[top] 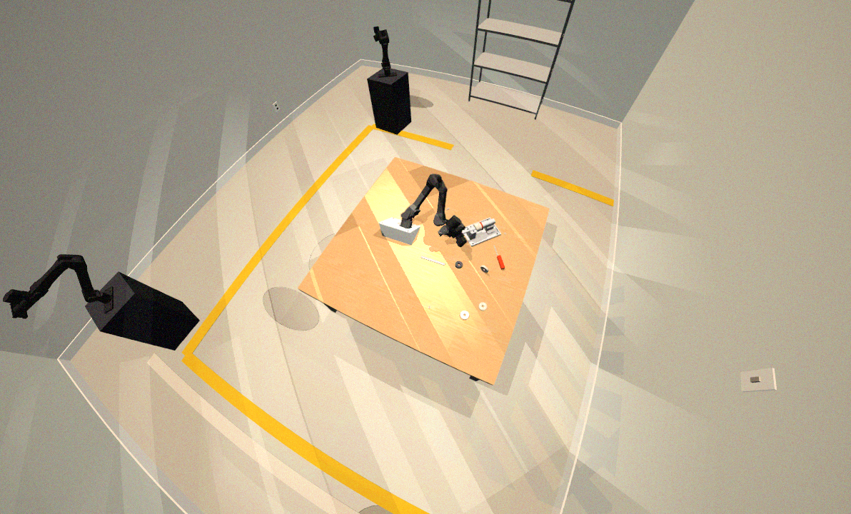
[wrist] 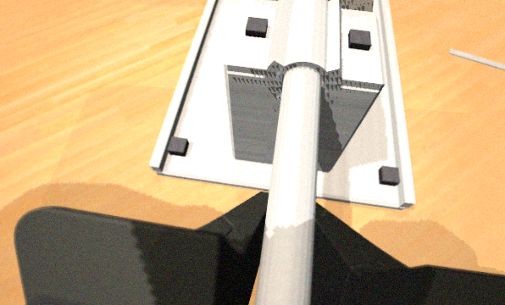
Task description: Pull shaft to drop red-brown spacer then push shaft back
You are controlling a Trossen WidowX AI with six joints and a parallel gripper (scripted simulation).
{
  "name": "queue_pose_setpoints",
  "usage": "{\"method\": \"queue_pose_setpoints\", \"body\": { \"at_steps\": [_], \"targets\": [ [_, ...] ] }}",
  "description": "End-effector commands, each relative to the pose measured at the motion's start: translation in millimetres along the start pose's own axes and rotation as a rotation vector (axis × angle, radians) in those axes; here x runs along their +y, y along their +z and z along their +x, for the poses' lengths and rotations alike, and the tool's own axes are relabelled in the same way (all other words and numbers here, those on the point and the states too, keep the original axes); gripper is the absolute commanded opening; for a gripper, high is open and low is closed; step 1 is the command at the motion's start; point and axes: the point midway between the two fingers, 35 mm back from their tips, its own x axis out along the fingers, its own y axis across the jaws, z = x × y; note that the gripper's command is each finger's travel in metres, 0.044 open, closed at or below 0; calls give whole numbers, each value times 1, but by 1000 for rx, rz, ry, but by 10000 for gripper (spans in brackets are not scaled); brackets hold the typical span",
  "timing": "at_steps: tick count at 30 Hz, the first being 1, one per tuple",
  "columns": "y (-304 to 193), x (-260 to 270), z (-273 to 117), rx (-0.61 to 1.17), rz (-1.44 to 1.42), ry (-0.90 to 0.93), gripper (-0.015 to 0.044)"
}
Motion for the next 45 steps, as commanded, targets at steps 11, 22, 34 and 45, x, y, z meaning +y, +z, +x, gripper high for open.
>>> {"method": "queue_pose_setpoints", "body": {
  "at_steps": [11,22,34,45],
  "targets": [
    [-2,0,-2,0,-2,2,0],
    [-3,0,-3,0,-2,2,0],
    [-4,0,-4,0,-2,2,0],
    [-5,0,-4,0,-2,2,0]
  ]
}}
